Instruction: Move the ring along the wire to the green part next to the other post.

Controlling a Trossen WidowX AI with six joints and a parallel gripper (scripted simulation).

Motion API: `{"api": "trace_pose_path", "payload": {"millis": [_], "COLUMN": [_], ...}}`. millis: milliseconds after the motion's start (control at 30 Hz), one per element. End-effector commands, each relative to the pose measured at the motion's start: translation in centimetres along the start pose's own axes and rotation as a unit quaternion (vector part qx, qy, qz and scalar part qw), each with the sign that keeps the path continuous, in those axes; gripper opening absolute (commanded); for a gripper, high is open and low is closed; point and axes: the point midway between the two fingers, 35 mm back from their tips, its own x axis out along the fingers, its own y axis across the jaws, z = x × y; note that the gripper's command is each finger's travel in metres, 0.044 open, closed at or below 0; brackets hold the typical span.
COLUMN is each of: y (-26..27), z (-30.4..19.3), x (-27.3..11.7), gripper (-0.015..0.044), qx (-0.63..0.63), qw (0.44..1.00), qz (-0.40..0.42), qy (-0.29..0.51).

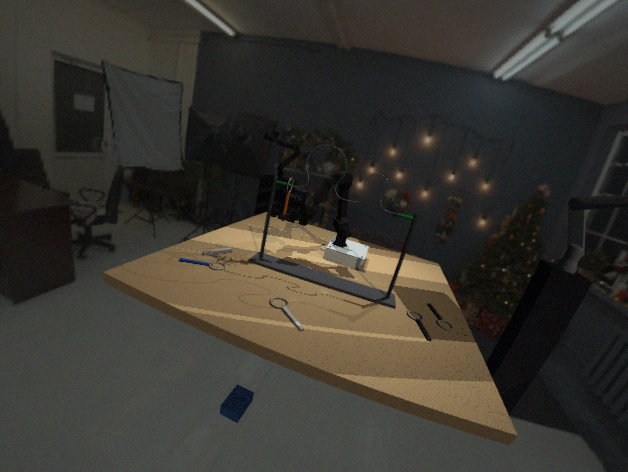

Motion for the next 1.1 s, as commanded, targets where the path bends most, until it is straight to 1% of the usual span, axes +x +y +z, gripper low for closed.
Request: {"api": "trace_pose_path", "payload": {"millis": [0, 567, 1067], "y": [0.5, 2.8, 6.5], "z": [0.1, 0.1, 0.5], "x": [0.0, 0.0, 0.0], "gripper": [-0.015, -0.015, -0.015], "qx": [-0.002, 0.023, 0.112], "qw": [1.0, 1.0, 0.994], "qz": [-0.002, -0.001, -0.001], "qy": [-0.001, -0.001, -0.002]}}
